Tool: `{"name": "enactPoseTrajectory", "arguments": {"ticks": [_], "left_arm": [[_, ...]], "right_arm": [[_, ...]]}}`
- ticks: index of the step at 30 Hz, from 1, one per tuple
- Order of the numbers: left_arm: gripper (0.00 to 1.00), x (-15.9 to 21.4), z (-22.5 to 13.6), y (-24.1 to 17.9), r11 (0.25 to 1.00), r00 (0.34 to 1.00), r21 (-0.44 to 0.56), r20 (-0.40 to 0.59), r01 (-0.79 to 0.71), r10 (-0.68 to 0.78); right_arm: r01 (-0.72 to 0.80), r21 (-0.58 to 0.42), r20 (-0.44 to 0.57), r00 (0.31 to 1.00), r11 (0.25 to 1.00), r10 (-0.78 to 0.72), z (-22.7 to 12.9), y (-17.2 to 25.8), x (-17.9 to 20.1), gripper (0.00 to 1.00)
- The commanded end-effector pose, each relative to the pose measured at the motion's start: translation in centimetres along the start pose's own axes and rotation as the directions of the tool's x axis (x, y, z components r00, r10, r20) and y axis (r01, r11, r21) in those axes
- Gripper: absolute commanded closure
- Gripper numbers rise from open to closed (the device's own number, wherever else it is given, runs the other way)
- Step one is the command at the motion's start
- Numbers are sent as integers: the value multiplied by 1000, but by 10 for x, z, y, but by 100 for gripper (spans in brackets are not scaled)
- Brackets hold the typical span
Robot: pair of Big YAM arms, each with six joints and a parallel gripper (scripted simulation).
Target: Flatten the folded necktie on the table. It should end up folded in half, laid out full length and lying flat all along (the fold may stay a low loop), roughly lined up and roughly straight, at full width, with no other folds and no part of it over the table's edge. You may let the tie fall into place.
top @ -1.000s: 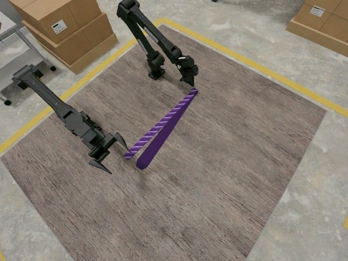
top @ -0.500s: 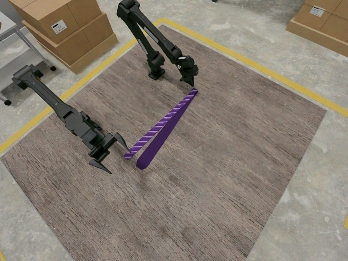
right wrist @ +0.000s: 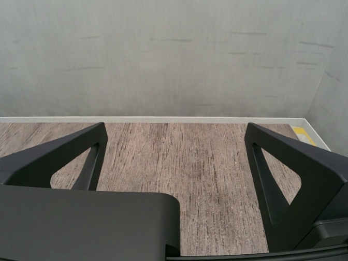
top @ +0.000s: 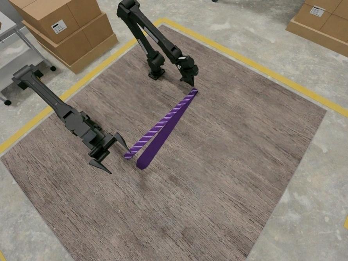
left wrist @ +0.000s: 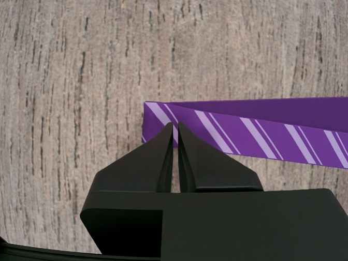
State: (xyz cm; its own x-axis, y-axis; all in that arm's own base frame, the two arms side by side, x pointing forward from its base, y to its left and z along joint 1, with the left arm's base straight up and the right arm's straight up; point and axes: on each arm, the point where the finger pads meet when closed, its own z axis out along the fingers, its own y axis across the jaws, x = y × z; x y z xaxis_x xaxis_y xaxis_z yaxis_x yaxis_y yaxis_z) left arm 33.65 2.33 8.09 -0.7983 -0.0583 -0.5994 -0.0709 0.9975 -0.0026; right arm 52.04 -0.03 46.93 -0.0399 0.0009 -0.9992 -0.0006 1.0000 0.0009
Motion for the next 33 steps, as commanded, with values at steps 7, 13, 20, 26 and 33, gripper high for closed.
{"name": "enactPoseTrajectory", "arguments": {"ticks": [7,13,20,26,33], "left_arm": [[96,-13,-7,0,1000,998,0,55,-4,4],[96,-7,-7,0,1000,998,0,55,-4,4],[96,-4,-7,0,1000,998,0,55,-4,4],[96,-4,-7,0,1000,998,0,55,-4,4],[96,-4,-7,0,1000,998,0,55,-4,4]], "right_arm": [[0,0,19,1000,1000,0,0,0,-12,0],[0,0,19,1000,1000,0,0,0,-12,0],[0,0,19,1000,1000,0,0,0,-12,0],[0,0,19,1000,1000,0,0,0,-12,0],[0,0,19,1000,1000,0,0,0,-12,0]]}}
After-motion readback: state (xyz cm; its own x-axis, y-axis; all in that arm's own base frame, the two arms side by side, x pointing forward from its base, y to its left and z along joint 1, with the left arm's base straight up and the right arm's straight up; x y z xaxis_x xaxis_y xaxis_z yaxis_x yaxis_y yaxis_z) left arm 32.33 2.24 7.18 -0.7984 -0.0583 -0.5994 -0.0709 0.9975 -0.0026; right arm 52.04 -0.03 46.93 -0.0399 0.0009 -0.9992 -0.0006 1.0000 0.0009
